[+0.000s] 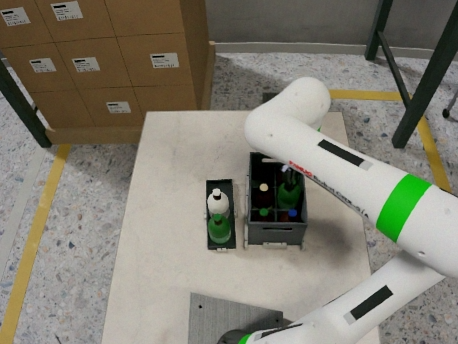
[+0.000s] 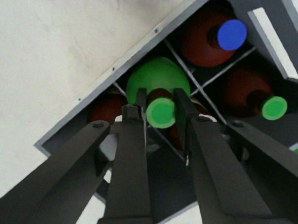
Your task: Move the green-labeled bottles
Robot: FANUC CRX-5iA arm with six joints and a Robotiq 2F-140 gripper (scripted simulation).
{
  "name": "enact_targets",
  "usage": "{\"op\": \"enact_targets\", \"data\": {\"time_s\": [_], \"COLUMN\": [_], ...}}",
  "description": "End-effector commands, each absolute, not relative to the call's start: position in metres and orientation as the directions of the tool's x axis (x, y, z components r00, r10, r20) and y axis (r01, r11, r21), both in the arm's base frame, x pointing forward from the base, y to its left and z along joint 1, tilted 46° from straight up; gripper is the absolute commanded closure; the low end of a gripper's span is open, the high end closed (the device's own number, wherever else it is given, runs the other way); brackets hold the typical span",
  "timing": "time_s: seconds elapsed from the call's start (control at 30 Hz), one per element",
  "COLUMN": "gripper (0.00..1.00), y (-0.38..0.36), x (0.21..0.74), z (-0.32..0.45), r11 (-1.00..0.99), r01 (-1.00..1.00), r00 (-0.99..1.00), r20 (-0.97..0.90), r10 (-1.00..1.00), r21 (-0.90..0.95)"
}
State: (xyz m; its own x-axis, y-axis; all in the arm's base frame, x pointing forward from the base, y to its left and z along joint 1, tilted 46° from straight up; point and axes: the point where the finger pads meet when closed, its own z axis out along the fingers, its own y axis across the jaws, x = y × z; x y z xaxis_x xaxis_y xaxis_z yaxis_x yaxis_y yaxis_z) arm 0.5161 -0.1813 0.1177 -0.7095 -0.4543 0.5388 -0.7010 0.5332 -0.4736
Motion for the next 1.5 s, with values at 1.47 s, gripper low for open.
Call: {"op": "enact_targets", "data": {"time_s": [1.47], "gripper": [0.9], "y": [-0.197], "x": [0.515], "z": [0.103], "r11": [0.532], "r01": [-0.701], "r00": [-0.71], "r20": [0.538], "r10": [-0.455], "r21": [-0.475]}}
